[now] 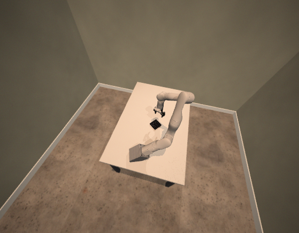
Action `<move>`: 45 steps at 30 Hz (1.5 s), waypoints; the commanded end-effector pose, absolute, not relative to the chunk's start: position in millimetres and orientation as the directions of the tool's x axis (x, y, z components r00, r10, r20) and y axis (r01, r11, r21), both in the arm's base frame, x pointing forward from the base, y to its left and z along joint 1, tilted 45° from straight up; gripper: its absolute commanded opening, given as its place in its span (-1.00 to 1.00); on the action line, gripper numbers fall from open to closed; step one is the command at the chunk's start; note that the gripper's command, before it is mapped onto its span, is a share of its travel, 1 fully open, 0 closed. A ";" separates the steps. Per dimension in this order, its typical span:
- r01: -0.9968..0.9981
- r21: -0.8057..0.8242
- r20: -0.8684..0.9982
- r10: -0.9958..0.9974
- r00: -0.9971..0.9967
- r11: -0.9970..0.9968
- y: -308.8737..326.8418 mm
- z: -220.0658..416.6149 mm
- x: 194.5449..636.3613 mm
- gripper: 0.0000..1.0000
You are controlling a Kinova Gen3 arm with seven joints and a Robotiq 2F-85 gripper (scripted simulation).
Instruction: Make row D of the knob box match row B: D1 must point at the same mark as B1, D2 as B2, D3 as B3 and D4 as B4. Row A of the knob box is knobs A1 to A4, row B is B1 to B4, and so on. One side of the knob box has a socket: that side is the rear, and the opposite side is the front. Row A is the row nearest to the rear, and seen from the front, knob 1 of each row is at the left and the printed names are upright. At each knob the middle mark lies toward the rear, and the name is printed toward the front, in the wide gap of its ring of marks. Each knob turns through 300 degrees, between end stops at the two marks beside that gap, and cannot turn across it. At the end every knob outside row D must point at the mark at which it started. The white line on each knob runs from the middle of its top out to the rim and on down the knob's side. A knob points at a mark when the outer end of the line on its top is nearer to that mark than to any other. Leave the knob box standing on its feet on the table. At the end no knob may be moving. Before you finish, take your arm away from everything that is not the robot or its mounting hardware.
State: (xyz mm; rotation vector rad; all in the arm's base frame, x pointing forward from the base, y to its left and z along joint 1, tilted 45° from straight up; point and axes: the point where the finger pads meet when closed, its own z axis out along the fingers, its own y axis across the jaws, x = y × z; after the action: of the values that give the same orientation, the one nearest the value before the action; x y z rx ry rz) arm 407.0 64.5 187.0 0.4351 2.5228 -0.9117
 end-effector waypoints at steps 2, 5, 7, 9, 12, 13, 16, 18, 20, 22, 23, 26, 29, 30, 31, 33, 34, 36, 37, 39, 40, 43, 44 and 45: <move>0.415 -0.516 -0.490 0.139 -0.861 0.750 79.5 197.7 405.2 1.00; 0.415 -0.516 -0.490 0.139 -0.861 0.750 81.9 200.3 404.1 1.00; 0.415 -0.516 -0.490 0.139 -0.861 0.750 82.1 200.5 404.0 1.00; 0.415 -0.516 -0.490 0.139 -0.861 0.750 82.1 200.5 404.0 1.00; 0.415 -0.516 -0.490 0.139 -0.861 0.750 82.1 200.5 404.0 1.00; 0.415 -0.516 -0.490 0.139 -0.861 0.750 82.1 200.5 404.0 1.00; 0.415 -0.516 -0.490 0.139 -0.861 0.750 82.1 200.5 404.0 1.00; 0.415 -0.516 -0.490 0.139 -0.861 0.750 82.1 200.5 404.0 1.00; 0.415 -0.516 -0.490 0.139 -0.861 0.750 82.1 200.5 404.0 1.00; 0.415 -0.516 -0.490 0.139 -0.861 0.750 82.1 200.5 404.0 1.00; 0.415 -0.516 -0.490 0.139 -0.861 0.750 82.1 200.5 404.0 1.00; 0.415 -0.516 -0.490 0.139 -0.861 0.750 82.1 200.5 404.0 1.00; 0.415 -0.516 -0.490 0.139 -0.861 0.750 82.1 200.5 404.0 1.00; 0.415 -0.516 -0.490 0.139 -0.861 0.750 82.1 200.5 404.0 1.00; 0.415 -0.516 -0.490 0.139 -0.861 0.750 82.1 200.5 404.0 1.00; 0.415 -0.516 -0.490 0.139 -0.861 0.750 82.1 200.5 404.0 1.00; 0.415 -0.516 -0.490 0.139 -0.861 0.750 82.1 200.5 404.0 1.00; 0.415 -0.516 -0.490 0.139 -0.861 0.750 82.1 200.5 404.0 1.00; 0.415 -0.516 -0.490 0.139 -0.861 0.750 82.1 200.5 404.0 1.00; 0.415 -0.516 -0.490 0.139 -0.861 0.750 82.1 200.5 404.0 1.00; 0.415 -0.516 -0.490 0.139 -0.861 0.750 82.1 200.5 404.0 1.00; 0.415 -0.516 -0.490 0.139 -0.861 0.750 82.1 200.5 404.0 1.00; 0.415 -0.516 -0.490 0.139 -0.861 0.750 82.1 200.5 404.0 1.00; 0.415 -0.516 -0.490 0.139 -0.861 0.750 82.1 200.5 404.0 1.00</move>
State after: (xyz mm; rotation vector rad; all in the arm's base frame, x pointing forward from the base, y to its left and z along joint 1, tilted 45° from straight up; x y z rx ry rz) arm 403.9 81.5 200.4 0.4228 2.5232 -0.8870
